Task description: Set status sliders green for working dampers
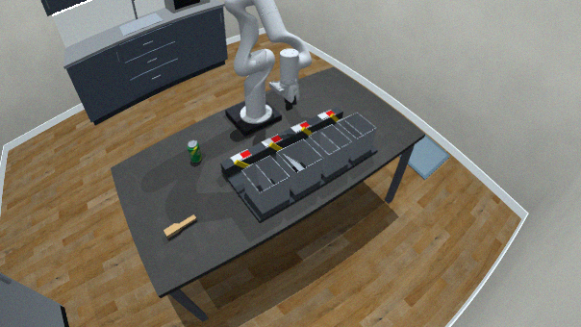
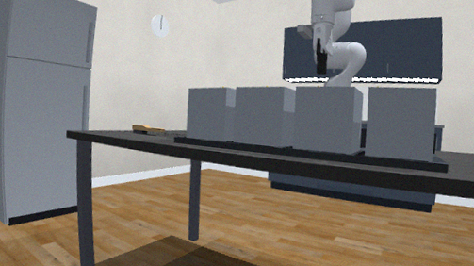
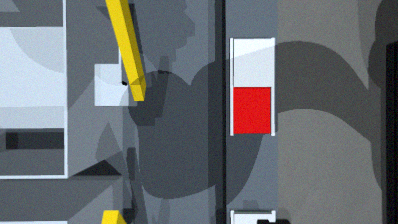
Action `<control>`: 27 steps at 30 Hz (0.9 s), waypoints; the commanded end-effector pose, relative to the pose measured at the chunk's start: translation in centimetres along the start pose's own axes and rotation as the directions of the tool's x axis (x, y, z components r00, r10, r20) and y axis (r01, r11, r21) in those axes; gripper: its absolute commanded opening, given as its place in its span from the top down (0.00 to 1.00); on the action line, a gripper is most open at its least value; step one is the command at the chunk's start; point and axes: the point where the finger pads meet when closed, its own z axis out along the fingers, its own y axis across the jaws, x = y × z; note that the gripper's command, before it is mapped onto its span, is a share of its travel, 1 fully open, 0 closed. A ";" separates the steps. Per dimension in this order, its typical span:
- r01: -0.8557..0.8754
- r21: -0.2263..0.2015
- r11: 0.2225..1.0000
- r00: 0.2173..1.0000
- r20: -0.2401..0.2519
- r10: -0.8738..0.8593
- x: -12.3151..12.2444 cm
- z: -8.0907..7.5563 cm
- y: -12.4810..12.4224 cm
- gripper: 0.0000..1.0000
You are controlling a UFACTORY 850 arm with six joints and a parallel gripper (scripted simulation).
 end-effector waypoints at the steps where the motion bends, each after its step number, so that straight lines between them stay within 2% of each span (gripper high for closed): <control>1: 0.000 0.007 1.000 1.000 0.000 0.000 0.0 -0.5 1.9 1.00; 16: 0.000 0.007 1.000 1.000 0.000 0.000 0.0 0.2 1.9 1.00; 27: 0.000 0.007 1.000 1.000 0.000 0.000 0.0 2.9 1.9 1.00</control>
